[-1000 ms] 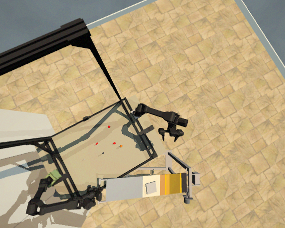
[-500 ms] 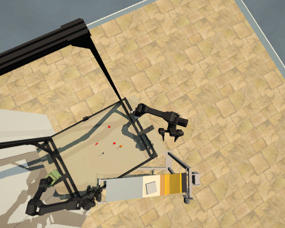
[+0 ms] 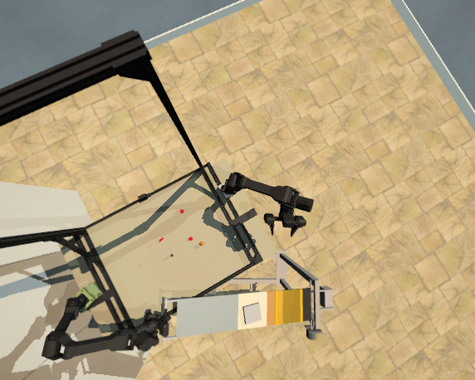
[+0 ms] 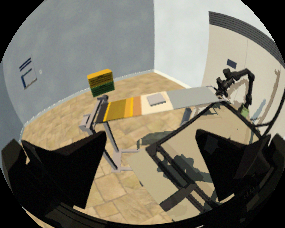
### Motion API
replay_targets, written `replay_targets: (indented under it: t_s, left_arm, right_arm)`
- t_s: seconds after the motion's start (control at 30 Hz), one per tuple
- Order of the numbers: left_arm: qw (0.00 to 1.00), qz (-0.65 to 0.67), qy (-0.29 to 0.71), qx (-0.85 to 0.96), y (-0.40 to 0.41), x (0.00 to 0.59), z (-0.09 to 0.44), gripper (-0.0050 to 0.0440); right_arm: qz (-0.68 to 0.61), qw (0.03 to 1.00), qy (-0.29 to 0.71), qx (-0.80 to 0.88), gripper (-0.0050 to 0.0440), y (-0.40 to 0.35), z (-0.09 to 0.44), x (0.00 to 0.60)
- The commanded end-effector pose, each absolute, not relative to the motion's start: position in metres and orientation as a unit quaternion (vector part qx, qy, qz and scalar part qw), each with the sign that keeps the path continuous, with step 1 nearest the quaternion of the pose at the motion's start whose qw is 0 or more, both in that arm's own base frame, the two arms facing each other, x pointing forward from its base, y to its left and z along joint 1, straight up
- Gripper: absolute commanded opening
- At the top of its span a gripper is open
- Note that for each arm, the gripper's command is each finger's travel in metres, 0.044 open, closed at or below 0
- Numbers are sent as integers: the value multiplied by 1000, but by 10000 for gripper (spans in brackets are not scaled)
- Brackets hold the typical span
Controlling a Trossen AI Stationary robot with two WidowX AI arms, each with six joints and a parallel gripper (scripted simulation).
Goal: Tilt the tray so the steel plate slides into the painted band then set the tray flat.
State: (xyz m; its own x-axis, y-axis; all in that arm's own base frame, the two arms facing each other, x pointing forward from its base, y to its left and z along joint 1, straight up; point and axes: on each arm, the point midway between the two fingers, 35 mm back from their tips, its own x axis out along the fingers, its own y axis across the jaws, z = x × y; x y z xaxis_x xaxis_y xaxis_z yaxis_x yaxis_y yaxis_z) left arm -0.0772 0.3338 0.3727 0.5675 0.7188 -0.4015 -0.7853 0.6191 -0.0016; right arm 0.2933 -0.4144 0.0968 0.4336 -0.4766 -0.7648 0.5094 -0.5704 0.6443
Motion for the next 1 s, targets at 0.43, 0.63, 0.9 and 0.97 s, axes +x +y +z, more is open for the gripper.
replay_targets:
  t_s: [0.43,0.63,0.9,0.97]
  left_arm:
    - [881,427,183,-89,334,-77,374,440]
    - [881,427,183,-89,334,-77,374,440]
    - [881,427,183,-89,334,-77,374,440]
    - [881,427,183,-89,334,-77,374,440]
  right_arm:
    - [-510,490,-25,707,0,-422,139,300]
    - [-509,491,-26,707,0,-423,141,300]
    - [-508,492,-28,707,0,-423,144,300]
    - [-508,492,-28,707,0,-423,144,301]
